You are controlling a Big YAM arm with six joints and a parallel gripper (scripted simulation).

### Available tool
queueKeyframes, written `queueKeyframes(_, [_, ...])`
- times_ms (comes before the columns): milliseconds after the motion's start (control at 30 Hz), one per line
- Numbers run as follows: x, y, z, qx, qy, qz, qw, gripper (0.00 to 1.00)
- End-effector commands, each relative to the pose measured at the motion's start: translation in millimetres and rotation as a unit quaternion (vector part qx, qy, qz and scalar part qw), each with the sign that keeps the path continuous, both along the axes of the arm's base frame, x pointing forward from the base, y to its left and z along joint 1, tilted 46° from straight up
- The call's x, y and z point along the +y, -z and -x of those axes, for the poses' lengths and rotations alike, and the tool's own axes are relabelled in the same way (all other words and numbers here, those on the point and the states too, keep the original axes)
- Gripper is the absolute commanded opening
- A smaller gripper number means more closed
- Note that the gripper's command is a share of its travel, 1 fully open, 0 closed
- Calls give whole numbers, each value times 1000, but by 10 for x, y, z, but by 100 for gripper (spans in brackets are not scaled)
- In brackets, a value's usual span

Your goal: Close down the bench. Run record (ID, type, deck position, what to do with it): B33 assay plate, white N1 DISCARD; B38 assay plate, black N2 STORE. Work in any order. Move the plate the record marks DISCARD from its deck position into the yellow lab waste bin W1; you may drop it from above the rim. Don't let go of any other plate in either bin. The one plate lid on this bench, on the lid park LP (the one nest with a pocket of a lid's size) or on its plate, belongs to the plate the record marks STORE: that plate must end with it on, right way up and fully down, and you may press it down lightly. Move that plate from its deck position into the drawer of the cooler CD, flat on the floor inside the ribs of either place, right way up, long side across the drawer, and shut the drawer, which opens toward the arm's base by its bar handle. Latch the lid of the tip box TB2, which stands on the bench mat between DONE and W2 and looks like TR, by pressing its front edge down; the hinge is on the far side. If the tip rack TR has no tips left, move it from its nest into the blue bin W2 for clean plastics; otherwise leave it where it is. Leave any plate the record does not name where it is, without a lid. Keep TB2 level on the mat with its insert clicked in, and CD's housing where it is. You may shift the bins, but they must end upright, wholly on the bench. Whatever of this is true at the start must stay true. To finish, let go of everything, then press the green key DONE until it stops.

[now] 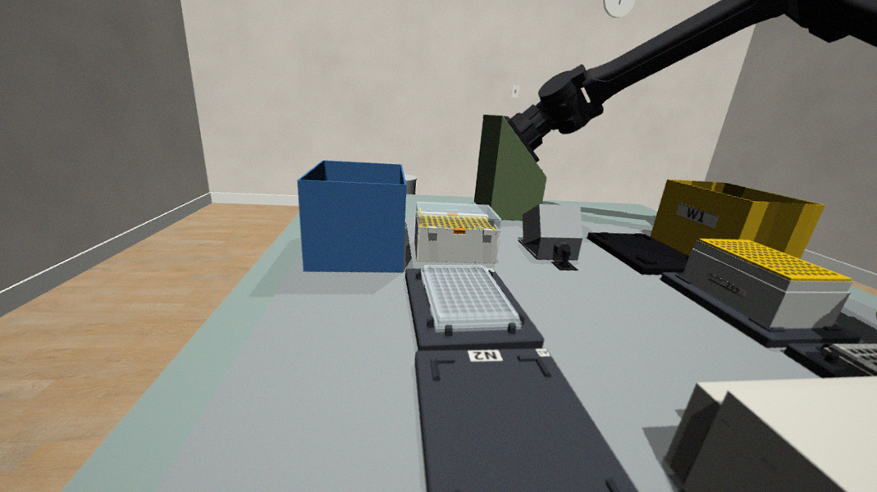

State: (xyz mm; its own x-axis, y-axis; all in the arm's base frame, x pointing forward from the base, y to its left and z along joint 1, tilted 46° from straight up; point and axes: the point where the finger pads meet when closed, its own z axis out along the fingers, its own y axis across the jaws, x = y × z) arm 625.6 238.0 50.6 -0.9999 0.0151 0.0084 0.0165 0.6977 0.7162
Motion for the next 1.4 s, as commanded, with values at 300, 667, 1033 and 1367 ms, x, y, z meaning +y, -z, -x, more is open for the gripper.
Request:
queueKeyframes(300, [-150,-50,-43,-1,14,1,1000,100])
queueKeyframes(667, [-87,-138,-99,-14,8,-2,1000,0])
queueKeyframes(1033, [-87,-138,-99,-14,8,-2,1000,0])
queueKeyframes(1367, [-87,-138,-99,-14,8,-2,1000,0])
